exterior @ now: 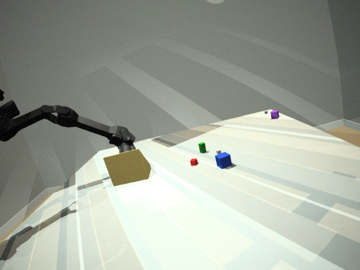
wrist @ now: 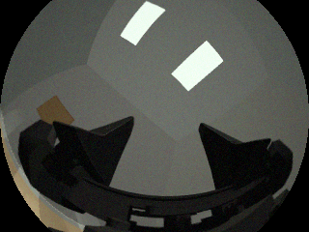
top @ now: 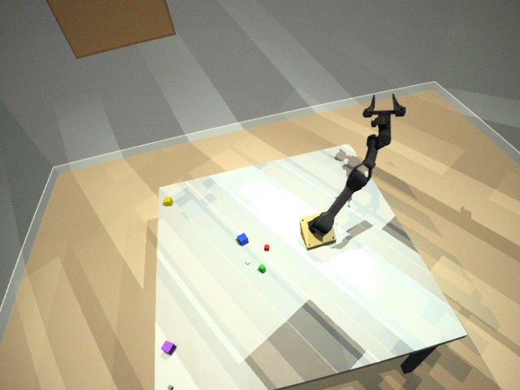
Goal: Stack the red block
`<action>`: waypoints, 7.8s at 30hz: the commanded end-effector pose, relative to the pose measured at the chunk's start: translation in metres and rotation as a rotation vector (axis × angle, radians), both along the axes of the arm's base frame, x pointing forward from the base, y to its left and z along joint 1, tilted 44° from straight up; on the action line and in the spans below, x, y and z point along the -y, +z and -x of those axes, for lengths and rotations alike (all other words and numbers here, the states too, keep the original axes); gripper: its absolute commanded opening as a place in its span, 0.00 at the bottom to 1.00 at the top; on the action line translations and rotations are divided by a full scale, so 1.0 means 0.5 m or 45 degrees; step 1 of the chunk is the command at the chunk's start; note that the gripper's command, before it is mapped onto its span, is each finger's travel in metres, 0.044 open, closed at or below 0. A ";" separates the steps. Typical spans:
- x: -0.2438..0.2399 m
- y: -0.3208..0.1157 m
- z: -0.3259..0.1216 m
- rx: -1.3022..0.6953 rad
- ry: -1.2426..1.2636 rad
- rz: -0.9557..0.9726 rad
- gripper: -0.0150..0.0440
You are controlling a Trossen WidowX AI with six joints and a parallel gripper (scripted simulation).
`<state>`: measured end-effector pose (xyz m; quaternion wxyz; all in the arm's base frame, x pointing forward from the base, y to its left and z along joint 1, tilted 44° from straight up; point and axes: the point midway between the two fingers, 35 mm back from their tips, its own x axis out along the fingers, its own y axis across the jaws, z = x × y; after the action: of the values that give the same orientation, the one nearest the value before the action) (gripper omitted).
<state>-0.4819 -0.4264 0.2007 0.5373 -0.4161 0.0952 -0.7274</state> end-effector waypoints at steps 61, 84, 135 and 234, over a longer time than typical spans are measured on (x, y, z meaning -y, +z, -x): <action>-0.087 -0.397 -1.519 0.784 1.085 -2.458 1.00; -0.724 -0.382 -1.500 0.023 0.621 -3.534 1.00; -0.839 -0.482 -1.494 -0.042 0.568 -3.585 1.00; -0.905 -0.219 -1.609 -0.041 0.573 -3.587 0.25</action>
<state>0.3218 0.0221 0.0954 0.5970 0.4389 0.6672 0.0769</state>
